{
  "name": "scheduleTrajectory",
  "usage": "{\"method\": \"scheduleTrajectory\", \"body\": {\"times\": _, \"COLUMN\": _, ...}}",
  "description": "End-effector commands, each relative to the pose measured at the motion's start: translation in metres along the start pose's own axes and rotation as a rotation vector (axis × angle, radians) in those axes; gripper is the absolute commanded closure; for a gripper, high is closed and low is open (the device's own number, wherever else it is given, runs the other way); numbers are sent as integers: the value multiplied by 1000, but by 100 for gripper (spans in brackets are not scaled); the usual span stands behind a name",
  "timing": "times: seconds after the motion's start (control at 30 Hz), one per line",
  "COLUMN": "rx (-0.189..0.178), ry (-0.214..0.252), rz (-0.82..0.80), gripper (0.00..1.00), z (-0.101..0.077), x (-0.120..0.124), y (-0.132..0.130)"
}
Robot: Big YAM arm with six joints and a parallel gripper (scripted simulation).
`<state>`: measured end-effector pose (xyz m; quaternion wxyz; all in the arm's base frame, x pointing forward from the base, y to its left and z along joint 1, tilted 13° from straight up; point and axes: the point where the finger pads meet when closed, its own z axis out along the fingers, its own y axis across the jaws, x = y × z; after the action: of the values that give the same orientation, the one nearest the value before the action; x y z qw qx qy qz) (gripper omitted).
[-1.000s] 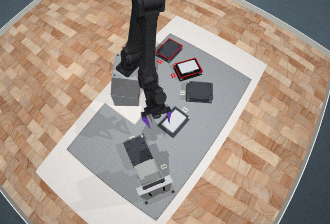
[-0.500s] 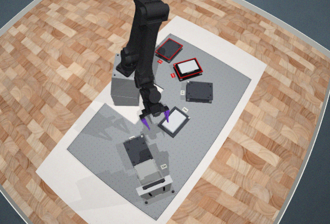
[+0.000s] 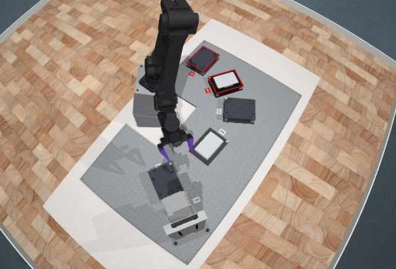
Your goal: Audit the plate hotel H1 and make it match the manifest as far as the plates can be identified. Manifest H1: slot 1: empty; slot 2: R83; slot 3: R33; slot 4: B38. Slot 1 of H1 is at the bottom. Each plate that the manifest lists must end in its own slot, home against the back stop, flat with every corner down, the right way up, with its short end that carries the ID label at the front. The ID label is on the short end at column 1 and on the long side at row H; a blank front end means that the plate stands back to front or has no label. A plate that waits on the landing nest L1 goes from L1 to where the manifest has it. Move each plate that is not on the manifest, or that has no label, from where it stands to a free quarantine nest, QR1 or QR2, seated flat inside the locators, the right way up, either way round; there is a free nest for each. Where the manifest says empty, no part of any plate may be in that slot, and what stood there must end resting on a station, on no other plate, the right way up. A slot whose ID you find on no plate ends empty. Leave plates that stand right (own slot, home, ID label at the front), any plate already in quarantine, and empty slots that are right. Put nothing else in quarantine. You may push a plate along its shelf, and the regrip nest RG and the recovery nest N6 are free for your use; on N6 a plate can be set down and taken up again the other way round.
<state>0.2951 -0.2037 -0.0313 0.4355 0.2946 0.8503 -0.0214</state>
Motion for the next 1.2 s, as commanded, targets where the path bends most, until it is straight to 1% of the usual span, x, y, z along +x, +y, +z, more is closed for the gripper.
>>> {"method": "scheduleTrajectory", "body": {"times": 0.0, "rx": 9, "ry": -8, "rz": -25, "gripper": 0, "z": 5, "x": -8, "y": -12}}
{"method": "scheduleTrajectory", "body": {"times": 0.4, "rx": 9, "ry": -9, "rz": -26, "gripper": 0, "z": 5, "x": -9, "y": -54}}
{"method": "scheduleTrajectory", "body": {"times": 0.47, "rx": 9, "ry": -9, "rz": -26, "gripper": 0, "z": 5, "x": -9, "y": -54}}
{"method": "scheduleTrajectory", "body": {"times": 0.5, "rx": 11, "ry": -25, "rz": -33, "gripper": 0, "z": 3, "x": -15, "y": -57}}
{"method": "scheduleTrajectory", "body": {"times": 0.53, "rx": 10, "ry": -10, "rz": -27, "gripper": 0, "z": 5, "x": -9, "y": -61}}
{"method": "scheduleTrajectory", "body": {"times": 0.97, "rx": 10, "ry": -11, "rz": -28, "gripper": 0, "z": 5, "x": -11, "y": -105}}
{"method": "scheduleTrajectory", "body": {"times": 1.03, "rx": 10, "ry": -11, "rz": -28, "gripper": 0, "z": 5, "x": -11, "y": -105}}
{"method": "scheduleTrajectory", "body": {"times": 1.07, "rx": -3, "ry": -16, "rz": -50, "gripper": 0, "z": 7, "x": -6, "y": -94}}
{"method": "scheduleTrajectory", "body": {"times": 1.17, "rx": -4, "ry": -15, "rz": -50, "gripper": 0, "z": 8, "x": -5, "y": -94}}
